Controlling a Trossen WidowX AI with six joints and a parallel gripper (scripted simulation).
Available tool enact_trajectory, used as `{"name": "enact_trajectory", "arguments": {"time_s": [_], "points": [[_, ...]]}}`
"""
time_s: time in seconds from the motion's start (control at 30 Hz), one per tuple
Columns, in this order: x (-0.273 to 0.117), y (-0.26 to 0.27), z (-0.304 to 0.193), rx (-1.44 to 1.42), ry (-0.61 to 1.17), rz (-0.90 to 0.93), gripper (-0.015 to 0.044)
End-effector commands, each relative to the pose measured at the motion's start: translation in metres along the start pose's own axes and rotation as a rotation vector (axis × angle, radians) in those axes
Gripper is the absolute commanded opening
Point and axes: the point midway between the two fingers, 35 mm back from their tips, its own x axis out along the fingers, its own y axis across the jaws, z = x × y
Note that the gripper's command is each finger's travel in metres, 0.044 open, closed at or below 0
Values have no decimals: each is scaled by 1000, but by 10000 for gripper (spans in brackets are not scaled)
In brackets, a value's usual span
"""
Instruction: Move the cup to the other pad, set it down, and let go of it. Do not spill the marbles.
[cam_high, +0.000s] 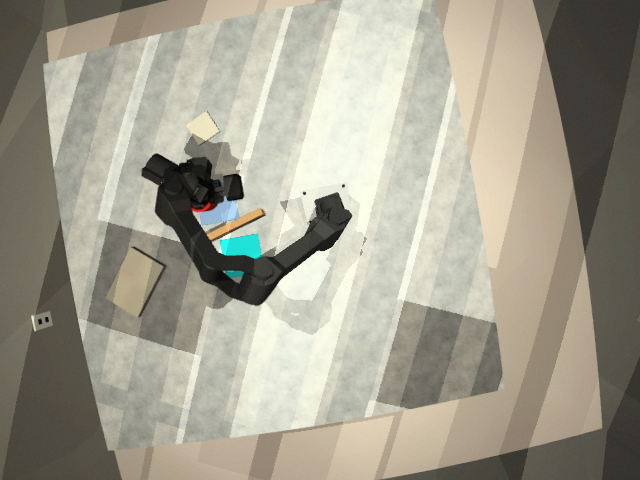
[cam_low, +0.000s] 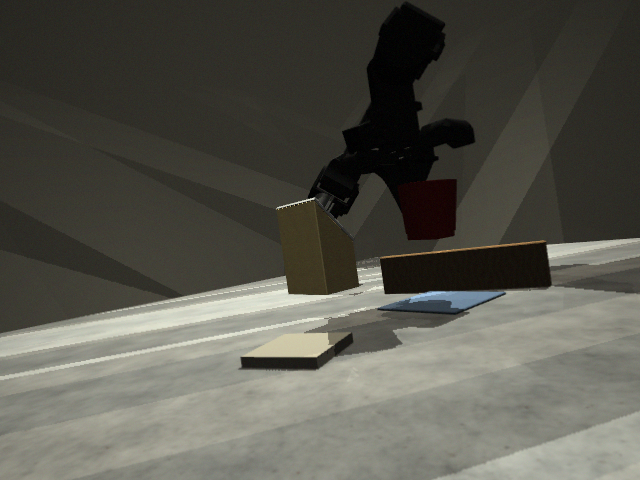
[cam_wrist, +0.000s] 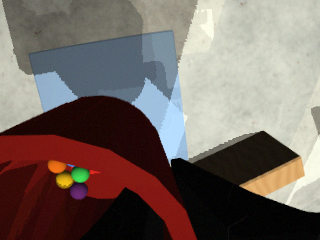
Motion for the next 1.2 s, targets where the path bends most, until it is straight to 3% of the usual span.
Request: {"name": "enact_trajectory", "arguments": {"time_s": [0.0,1.17], "points": [[0,0,0,2,0,0,0],[-2,-16,-59,-2,1,-5,0]]}}
